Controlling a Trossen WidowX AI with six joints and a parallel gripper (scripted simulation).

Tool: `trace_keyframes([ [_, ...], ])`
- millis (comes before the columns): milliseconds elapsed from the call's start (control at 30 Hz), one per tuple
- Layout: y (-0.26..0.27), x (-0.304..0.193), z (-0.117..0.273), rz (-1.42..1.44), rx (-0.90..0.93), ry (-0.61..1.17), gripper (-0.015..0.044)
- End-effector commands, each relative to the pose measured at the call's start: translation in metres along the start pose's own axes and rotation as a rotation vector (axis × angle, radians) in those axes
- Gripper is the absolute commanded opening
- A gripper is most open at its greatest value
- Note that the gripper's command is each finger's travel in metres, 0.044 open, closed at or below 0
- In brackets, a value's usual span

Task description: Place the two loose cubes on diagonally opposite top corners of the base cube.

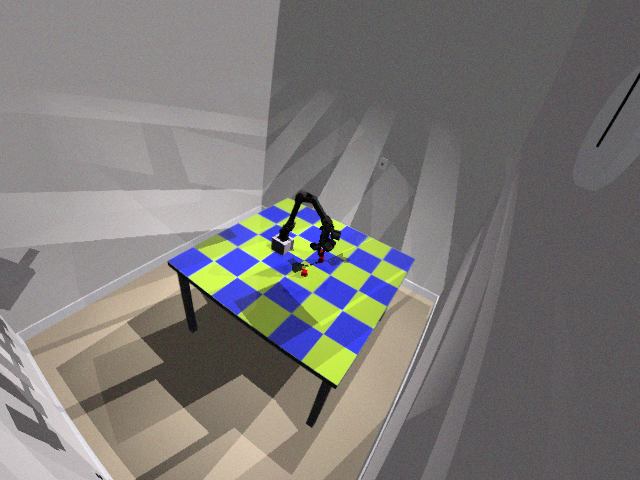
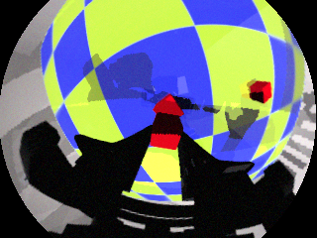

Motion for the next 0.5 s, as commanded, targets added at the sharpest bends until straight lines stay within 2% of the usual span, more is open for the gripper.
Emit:
trace_keyframes([
  [0,-0.0004,0.0002,-0.0005,0.003,-0.003,-0.003,0.0105],
  [67,-0.0004,0.0002,-0.0005,0.003,-0.003,-0.003,0.0105],
  [200,-0.0004,0.0002,-0.0005,0.003,-0.003,-0.003,0.0205],
  [467,0.0000,0.0000,0.0083,0.000,0.000,0.000,0.0205],
])
Point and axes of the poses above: the point midway between the two fingers, 35 mm back from their tips, its own z axis back along the fingers, its own y axis across the jaws, x = y × z, the point moved 3 cm from there along z, back along the fingers, and after that the axes turned 3 degrees about z, right-handed, at the moved point
